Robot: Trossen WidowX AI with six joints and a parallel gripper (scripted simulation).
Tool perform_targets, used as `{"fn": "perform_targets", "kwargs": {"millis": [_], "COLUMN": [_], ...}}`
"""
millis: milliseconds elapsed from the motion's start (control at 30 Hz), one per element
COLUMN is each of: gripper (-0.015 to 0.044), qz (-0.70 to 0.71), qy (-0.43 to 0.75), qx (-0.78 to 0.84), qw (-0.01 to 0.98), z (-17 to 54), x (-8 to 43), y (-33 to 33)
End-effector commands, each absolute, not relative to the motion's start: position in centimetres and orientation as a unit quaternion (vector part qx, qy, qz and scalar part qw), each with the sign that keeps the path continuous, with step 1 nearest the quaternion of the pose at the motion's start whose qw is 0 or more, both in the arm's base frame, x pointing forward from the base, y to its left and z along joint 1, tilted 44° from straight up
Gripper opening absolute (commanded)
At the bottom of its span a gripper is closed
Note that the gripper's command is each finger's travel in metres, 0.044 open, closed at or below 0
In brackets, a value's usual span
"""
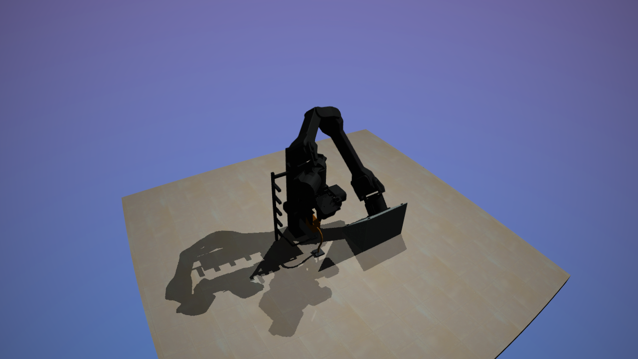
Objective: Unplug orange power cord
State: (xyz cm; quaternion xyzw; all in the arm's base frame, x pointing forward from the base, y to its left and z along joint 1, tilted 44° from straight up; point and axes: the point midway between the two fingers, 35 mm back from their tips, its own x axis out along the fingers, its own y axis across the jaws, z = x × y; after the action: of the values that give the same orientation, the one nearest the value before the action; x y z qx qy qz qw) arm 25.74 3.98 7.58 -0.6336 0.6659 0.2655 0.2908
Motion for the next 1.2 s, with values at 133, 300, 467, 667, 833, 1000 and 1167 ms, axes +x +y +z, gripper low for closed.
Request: {"fn": "perform_targets", "kwargs": {"millis": [133, 300, 467, 667, 833, 1000, 1167], "gripper": [0.0000, 0.0000, 0.0000, 0.0000, 0.0000, 0.0000, 0.0105], "qz": [0.266, 0.267, 0.267, 0.267, 0.267, 0.267, 0.266], "qy": [0.666, 0.666, 0.665, 0.665, 0.665, 0.664, 0.664], "qx": [-0.633, -0.634, -0.634, -0.634, -0.634, -0.634, -0.635], "qw": [0.290, 0.291, 0.291, 0.291, 0.291, 0.292, 0.290], "z": [7.5, 7.0, 6.5, 5.9, 5.3, 4.9, 5.3], "x": [25.7, 25.9, 26.0, 26.1, 26.1, 26.1, 26.1], "y": [4.1, 4.7, 5.3, 6.0, 6.6, 7.3, 6.4]}}
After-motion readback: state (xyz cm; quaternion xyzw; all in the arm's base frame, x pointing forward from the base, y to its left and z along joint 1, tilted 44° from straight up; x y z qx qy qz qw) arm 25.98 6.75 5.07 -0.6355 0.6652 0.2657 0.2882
